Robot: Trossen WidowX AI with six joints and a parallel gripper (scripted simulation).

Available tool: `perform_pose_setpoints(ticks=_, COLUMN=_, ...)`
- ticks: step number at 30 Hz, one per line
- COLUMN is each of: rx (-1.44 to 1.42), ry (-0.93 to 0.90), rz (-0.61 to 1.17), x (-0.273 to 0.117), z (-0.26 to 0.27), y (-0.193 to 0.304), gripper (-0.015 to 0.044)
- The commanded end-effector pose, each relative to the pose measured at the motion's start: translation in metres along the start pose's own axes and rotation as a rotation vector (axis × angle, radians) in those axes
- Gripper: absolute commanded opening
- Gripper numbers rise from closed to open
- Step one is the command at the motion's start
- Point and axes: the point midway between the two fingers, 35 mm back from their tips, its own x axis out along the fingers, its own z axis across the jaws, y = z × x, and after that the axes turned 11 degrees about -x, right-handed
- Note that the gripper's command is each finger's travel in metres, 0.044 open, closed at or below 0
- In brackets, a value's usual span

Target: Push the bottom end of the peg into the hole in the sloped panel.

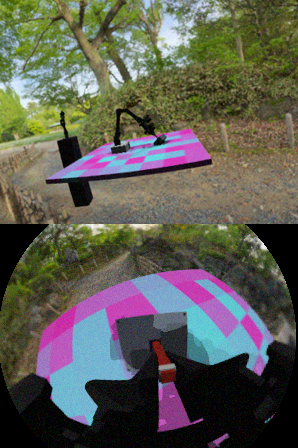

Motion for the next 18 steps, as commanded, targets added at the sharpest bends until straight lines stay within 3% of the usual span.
perform_pose_setpoints(ticks=1, rx=-0.004, ry=0.000, rz=0.004, x=0.0023, z=0.0004, y=0.0014, gripper=0.0000)
perform_pose_setpoints(ticks=18, rx=-0.004, ry=0.000, rz=0.004, x=0.0056, z=0.0011, y=0.0016, gripper=0.0000)
